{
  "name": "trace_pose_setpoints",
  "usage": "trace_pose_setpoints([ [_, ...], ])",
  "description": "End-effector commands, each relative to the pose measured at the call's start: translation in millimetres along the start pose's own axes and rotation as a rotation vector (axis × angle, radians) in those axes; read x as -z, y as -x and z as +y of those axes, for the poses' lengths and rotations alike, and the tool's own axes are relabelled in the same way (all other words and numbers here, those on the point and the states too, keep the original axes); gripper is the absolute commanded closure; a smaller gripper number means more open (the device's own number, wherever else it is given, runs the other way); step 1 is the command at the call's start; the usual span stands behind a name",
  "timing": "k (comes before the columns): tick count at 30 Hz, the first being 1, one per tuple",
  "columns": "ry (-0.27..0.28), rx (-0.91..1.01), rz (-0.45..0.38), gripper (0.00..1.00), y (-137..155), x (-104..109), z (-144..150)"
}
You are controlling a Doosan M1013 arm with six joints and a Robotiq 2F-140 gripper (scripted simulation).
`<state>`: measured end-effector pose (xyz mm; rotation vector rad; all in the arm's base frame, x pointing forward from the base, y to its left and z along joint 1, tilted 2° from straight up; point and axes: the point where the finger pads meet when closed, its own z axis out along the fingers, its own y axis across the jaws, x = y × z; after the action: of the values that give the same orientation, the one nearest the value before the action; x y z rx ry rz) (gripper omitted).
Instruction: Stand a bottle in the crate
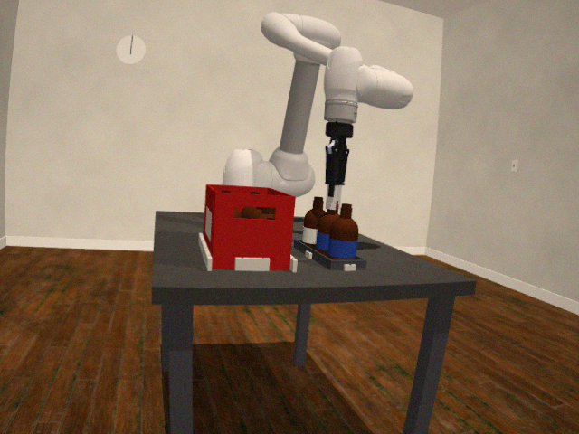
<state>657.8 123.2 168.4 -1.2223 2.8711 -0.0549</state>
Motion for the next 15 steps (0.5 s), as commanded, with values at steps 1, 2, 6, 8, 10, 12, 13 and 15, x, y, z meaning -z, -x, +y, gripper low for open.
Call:
trace_pose_setpoints([
  [1, 0.000, 0.000, 0.000, 1.00, -0.1, 0.1, 0.1],
  [2, 0.000, 0.000, 0.000, 1.00, -0.1, 0.3, 0.1],
  [6, 0.000, 0.000, 0.000, 1.00, -0.3, 1.5, 0.1],
  [8, 0.000, 0.000, 0.000, 1.00, -0.3, 1.5, 0.1],
  [10, 0.000, 0.000, 0.000, 1.00, -0.4, 2.5, 0.0],
  [12, 0.000, 0.000, 0.000, 1.00, -0.5, 3.8, 0.0],
  [13, 0.000, 0.000, 0.000, 1.00, -0.5, 4.5, 0.0],
  [15, 0.000, 0.000, 0.000, 1.00, -0.7, 6.1, -0.1],
])
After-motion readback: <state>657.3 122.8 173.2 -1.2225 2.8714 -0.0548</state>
